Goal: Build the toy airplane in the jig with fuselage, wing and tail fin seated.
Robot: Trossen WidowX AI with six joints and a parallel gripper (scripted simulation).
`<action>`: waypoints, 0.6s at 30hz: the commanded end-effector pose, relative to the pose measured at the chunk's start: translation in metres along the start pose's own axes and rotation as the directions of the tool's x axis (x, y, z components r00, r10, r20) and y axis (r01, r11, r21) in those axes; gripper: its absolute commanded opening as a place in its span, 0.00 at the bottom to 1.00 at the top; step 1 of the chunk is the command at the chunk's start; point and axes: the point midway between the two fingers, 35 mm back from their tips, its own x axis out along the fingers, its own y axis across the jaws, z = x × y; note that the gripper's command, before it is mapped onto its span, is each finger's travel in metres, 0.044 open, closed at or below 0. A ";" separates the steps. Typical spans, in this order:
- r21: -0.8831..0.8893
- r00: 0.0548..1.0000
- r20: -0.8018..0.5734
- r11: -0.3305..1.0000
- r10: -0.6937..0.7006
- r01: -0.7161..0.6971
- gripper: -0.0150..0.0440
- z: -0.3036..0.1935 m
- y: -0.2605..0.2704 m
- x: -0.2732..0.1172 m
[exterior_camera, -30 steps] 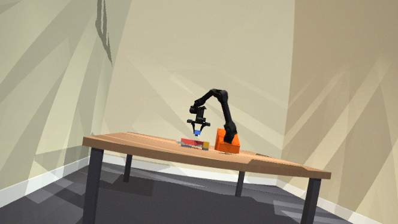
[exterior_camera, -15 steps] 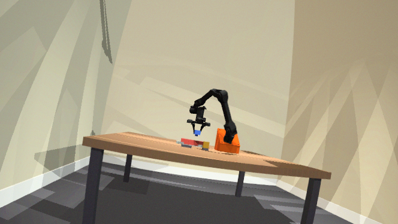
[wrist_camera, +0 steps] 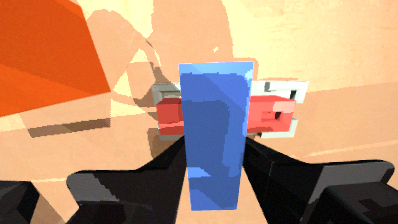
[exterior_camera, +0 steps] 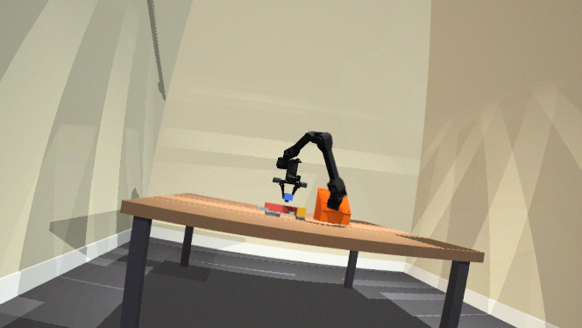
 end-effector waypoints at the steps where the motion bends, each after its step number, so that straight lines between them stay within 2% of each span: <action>1: 0.010 1.000 0.010 1.000 0.004 -0.004 0.59 0.000 0.001 0.008; 18: 0.009 1.000 0.011 1.000 0.004 -0.004 0.59 0.001 0.002 0.026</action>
